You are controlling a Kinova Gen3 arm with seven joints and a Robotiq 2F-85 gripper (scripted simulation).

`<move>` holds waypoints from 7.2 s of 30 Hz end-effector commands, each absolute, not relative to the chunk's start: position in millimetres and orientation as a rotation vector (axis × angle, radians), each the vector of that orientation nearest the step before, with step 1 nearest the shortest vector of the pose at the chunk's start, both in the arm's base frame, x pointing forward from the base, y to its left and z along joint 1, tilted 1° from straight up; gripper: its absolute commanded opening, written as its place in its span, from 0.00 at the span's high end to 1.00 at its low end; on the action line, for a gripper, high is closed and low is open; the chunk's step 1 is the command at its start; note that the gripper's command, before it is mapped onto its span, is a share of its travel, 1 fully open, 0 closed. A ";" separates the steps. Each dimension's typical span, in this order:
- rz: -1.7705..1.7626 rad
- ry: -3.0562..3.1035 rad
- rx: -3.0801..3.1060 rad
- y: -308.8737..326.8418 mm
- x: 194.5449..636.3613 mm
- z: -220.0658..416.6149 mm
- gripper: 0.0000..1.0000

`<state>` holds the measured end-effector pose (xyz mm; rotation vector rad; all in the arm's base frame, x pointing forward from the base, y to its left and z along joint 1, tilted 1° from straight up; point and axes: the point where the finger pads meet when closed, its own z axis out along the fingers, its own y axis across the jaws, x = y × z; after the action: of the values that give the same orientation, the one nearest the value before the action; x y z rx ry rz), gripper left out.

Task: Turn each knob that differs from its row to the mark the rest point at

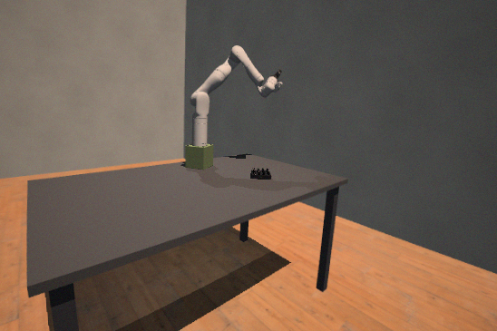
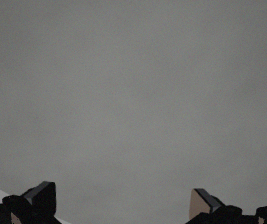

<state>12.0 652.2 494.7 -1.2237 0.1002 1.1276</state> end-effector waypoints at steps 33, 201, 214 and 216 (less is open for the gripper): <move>1.007 0.099 -1.330 660.7 33.0 455.8 0.00; 0.014 -0.425 -2.454 454.3 277.3 46.3 0.00; -0.023 -0.514 -2.531 419.2 291.8 25.5 0.00; -0.023 -0.514 -2.531 419.2 291.8 25.5 0.00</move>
<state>289.2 422.8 28.4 -2.5231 -0.5185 -0.0209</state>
